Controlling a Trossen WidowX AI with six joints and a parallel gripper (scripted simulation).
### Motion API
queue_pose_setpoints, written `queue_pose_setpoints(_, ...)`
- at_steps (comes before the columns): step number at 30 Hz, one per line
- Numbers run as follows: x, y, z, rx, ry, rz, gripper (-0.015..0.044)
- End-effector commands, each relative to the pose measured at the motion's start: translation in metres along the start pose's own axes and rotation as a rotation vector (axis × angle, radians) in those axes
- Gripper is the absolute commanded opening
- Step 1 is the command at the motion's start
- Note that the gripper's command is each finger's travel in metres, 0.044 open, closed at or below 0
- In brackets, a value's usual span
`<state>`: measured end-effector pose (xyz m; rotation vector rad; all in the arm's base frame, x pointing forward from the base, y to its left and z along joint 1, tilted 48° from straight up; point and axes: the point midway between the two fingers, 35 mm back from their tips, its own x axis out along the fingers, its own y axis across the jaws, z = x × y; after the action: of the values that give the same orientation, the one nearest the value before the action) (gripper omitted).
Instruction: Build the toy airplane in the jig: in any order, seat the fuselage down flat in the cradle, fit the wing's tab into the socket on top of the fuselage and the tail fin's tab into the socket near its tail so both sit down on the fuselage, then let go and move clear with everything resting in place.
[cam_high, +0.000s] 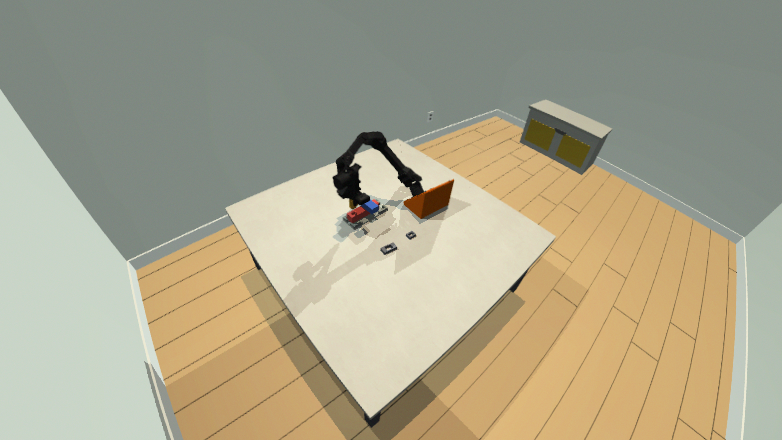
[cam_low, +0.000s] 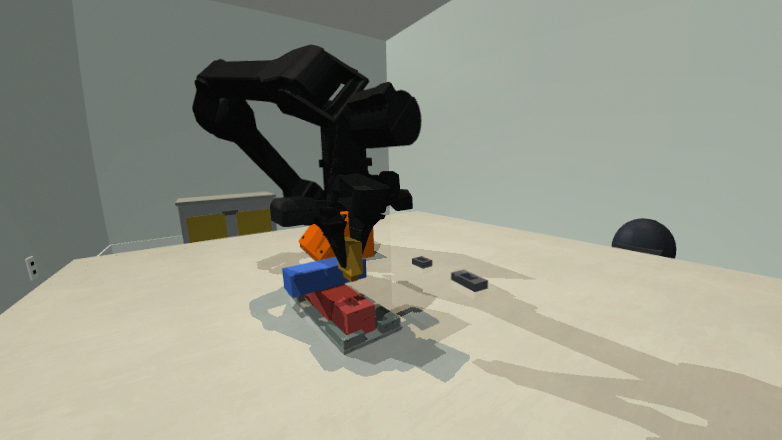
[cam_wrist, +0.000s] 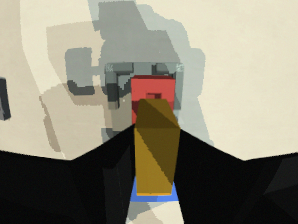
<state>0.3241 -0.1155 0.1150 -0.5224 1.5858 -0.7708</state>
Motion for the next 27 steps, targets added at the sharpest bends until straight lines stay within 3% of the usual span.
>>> queue_pose_setpoints(1, 0.000, -0.001, 0.000, -0.004, 0.000, -0.003, 0.0066)
queue_pose_setpoints(27, 0.010, -0.003, 0.000, -0.003, 0.000, -0.003, 0.0066)
